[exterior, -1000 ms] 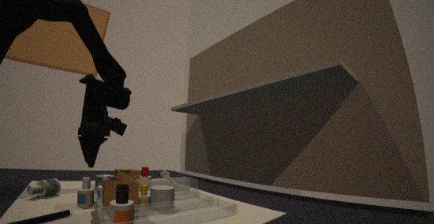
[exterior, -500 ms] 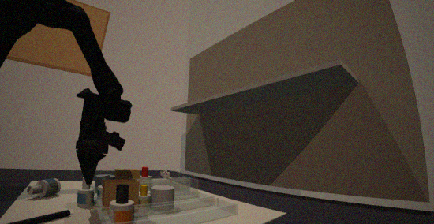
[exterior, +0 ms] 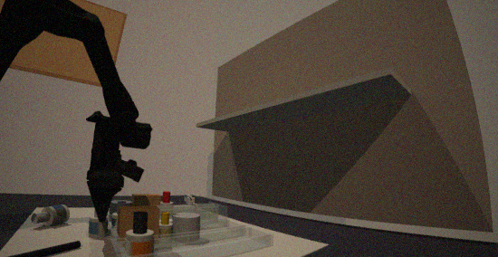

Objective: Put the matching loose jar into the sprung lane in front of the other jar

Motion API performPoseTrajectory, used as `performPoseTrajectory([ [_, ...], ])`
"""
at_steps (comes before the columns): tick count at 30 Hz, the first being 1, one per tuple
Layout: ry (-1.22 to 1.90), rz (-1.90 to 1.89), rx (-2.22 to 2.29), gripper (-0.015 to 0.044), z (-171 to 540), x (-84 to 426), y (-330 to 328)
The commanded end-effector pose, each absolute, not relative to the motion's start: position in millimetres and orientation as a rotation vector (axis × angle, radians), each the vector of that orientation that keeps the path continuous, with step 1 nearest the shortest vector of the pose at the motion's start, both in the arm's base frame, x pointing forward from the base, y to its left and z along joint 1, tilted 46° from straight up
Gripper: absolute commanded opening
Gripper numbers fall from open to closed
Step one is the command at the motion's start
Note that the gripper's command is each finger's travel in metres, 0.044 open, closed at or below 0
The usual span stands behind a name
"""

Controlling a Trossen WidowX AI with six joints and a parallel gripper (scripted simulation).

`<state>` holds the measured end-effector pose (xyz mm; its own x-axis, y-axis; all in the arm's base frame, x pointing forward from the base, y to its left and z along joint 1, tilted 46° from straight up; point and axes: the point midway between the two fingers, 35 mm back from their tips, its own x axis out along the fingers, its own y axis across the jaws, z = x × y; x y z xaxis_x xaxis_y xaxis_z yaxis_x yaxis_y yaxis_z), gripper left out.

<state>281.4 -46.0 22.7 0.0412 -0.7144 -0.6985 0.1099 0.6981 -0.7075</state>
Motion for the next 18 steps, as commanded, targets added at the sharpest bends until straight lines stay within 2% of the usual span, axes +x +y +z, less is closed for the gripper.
performPoseTrajectory([
  [1, 1.403, -0.682, -0.557, 0.044, 16.3, 279.1, -52.6],
  [7, 1.403, -0.682, -0.558, 0.044, 11.5, 279.0, -58.0],
  [18, 1.403, -0.682, -0.558, 0.0151, 11.5, 279.0, -58.0],
])
